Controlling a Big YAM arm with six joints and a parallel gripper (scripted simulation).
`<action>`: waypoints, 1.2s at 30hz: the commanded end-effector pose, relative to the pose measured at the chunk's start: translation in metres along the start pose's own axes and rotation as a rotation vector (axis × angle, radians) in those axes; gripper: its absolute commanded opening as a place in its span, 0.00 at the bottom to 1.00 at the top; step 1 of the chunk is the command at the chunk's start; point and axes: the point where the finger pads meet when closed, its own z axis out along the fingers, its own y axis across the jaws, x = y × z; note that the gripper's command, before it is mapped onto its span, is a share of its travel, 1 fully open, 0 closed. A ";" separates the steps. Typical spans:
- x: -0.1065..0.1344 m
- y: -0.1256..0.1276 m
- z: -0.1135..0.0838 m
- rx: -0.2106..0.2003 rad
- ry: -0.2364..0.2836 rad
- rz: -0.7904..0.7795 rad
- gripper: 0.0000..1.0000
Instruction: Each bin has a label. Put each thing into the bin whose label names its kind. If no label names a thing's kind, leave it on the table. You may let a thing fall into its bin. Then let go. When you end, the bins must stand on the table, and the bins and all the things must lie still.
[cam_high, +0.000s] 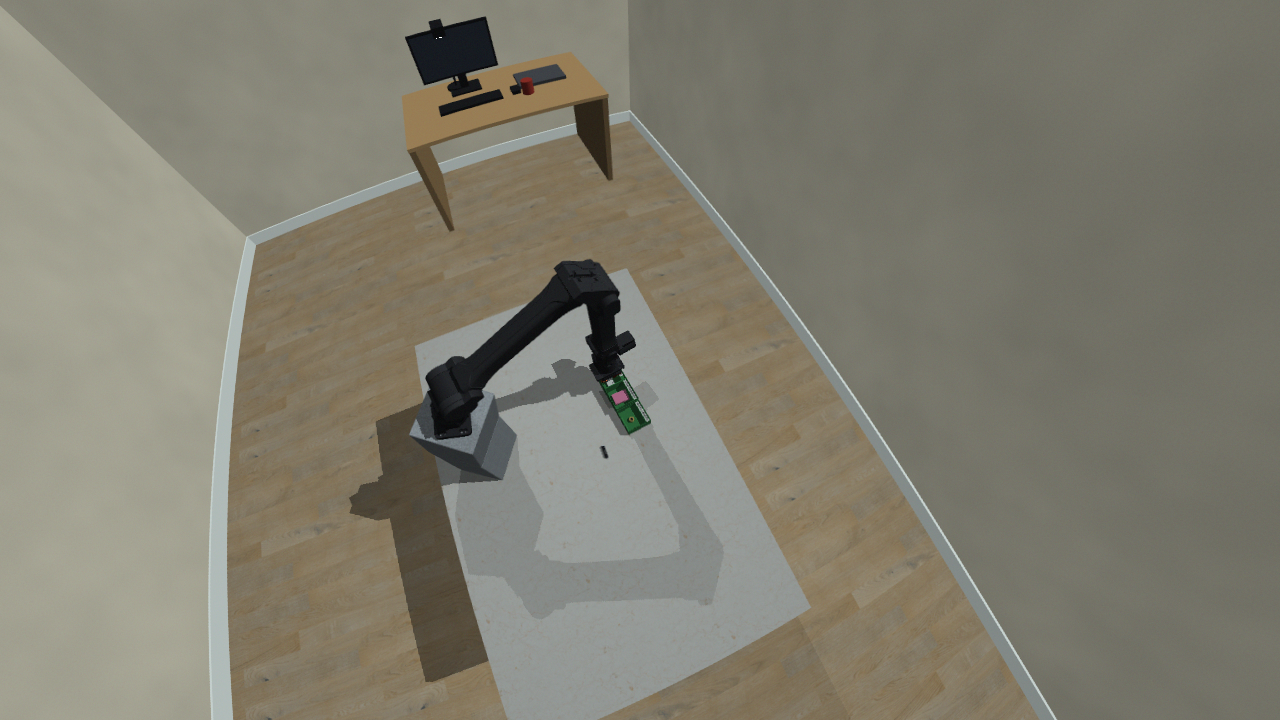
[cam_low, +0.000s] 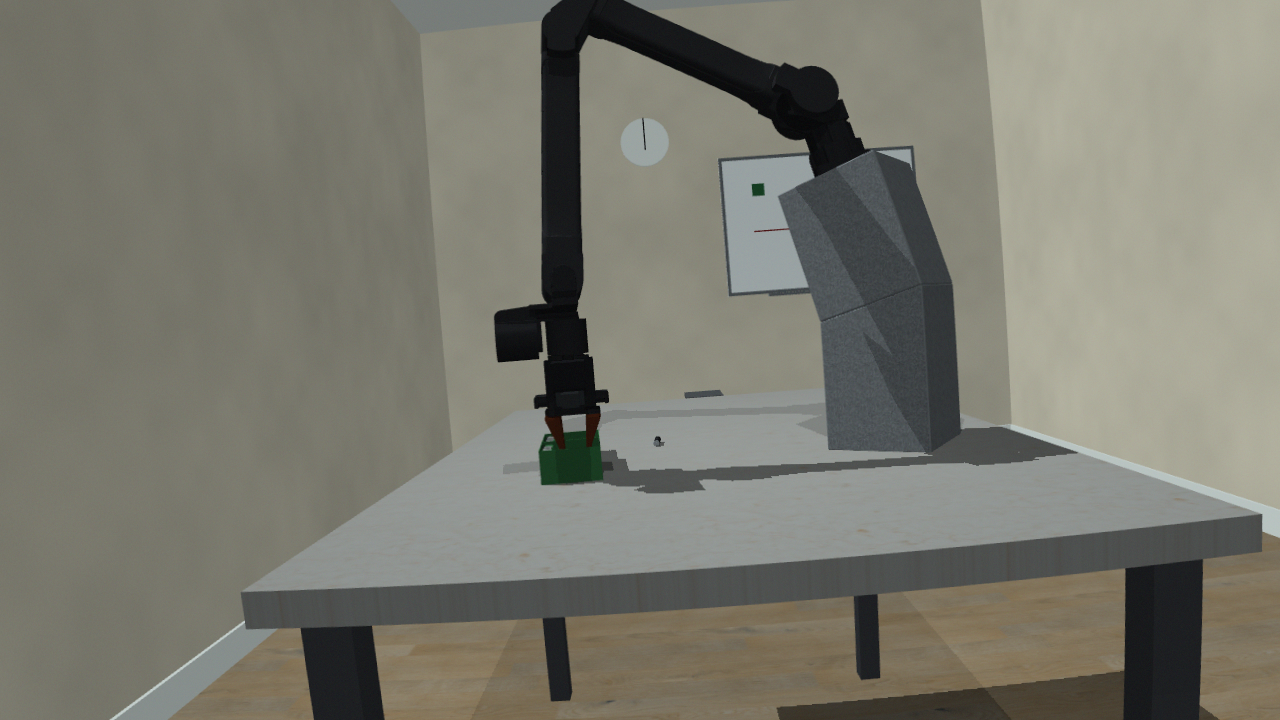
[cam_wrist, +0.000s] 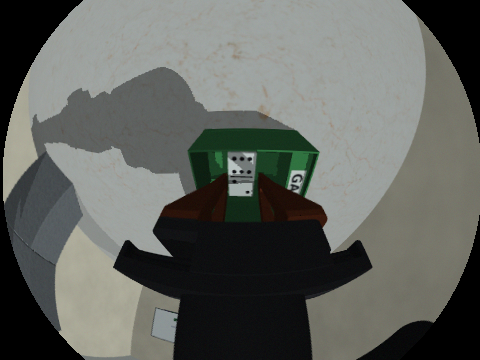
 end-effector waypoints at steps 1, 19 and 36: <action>0.000 -0.009 -0.005 0.015 -0.005 0.001 0.31; -0.005 -0.011 -0.028 0.018 -0.008 0.000 0.31; -0.005 -0.010 -0.059 0.018 -0.006 -0.001 0.31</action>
